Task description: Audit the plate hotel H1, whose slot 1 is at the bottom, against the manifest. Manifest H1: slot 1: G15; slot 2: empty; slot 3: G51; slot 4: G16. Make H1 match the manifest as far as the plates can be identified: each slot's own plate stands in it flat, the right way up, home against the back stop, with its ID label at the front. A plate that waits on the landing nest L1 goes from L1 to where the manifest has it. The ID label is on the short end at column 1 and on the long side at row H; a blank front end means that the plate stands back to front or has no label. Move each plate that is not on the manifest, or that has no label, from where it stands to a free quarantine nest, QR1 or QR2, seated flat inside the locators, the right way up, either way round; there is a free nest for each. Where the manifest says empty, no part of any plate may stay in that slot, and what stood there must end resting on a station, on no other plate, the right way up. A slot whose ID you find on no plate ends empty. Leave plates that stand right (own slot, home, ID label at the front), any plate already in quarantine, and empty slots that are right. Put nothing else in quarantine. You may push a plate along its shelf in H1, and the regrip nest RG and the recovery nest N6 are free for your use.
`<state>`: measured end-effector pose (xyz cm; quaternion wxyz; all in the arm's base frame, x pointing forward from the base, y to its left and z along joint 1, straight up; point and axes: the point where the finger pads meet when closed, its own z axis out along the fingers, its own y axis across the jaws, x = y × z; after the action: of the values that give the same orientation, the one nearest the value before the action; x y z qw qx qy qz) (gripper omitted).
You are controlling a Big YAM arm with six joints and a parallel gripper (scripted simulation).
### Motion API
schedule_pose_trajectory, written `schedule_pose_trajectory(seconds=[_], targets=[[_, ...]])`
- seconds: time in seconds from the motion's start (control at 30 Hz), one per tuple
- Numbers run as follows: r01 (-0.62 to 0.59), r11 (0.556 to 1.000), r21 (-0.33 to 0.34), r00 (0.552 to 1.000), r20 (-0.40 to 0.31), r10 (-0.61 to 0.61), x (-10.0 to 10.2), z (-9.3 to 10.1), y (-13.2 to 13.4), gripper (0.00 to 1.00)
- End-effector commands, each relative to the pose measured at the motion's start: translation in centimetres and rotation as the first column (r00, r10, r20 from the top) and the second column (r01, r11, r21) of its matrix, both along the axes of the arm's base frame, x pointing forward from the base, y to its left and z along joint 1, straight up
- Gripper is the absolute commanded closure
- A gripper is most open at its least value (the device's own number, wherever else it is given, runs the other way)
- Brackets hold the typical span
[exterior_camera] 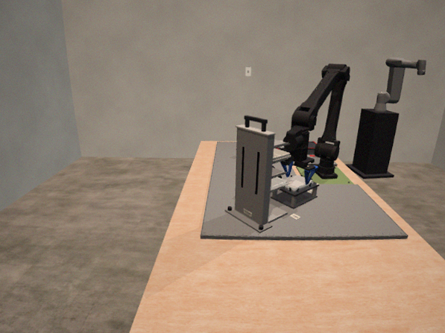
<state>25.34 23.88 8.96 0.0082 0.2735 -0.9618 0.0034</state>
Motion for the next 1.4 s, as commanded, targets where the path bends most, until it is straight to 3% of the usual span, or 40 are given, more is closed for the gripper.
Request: schedule_pose_trajectory(seconds=[0.0, 0.23, 0.3, 0.5, 0.63, 1.37], targets=[[0.01, 0.998, 0.067, 0.997, 0.072, -0.015, 2.5, 4.6, 1.9, 0.0], [0.011, 0.999, 0.051, 0.998, 0.055, -0.014, 2.4, 5.5, 1.9, 0.0], [0.01, 0.998, 0.068, 0.997, 0.073, -0.015, 2.4, 7.0, 1.8, 0.0], [0.01, 0.998, 0.068, 0.997, 0.073, -0.015, 2.3, 9.0, 1.7, 0.0], [0.008, 0.998, 0.06, 0.998, 0.064, -0.012, 2.1, 9.1, 2.0, 0.0], [0.007, 0.998, 0.063, 0.998, 0.068, -0.011, 1.9, 14.1, 1.7, 0.0]])
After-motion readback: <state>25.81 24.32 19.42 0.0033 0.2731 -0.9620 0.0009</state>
